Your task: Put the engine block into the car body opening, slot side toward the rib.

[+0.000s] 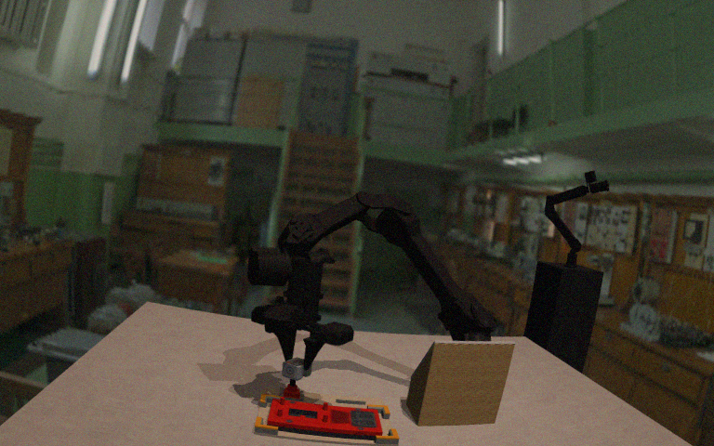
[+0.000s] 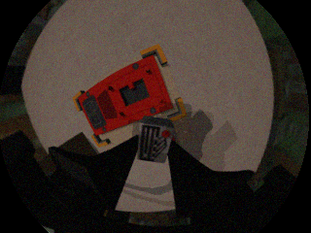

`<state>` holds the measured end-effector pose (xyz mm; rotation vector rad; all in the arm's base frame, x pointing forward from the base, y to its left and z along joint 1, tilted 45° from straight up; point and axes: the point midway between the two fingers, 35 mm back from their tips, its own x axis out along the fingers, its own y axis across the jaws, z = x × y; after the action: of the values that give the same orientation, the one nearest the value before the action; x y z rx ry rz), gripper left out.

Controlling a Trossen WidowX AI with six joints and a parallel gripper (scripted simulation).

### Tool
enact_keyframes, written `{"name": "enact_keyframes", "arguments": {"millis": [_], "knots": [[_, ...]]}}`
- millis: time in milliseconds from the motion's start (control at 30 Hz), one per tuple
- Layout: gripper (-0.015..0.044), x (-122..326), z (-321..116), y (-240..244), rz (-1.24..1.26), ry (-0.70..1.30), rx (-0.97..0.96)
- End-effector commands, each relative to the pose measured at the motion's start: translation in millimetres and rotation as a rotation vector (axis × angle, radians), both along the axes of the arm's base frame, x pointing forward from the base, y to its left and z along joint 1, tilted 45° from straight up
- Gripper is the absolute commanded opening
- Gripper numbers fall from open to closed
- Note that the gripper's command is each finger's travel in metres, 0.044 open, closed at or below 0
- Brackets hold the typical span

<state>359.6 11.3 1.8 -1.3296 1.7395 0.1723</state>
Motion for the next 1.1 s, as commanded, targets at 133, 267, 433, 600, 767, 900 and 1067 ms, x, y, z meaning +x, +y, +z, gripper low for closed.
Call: {"name": "enact_keyframes", "arguments": {"millis": [133, 267, 433, 600, 767, 900, 1067], "knots": [[0.0000, -2, -16, 7, -0.165, -0.159, 0.001], [0.0000, -2, -24, 11, -0.256, -0.247, 0.000], [0.0000, -4, -35, 15, -0.370, -0.357, -0.002], [0.0000, -5, -45, 19, -0.484, -0.467, -0.003], [0.0000, -7, -55, 23, -0.597, -0.578, -0.005], [0.0000, -9, -63, 26, -0.688, -0.666, -0.007], [0.0000, -11, -70, 28, -0.766, -0.743, -0.008]]}}
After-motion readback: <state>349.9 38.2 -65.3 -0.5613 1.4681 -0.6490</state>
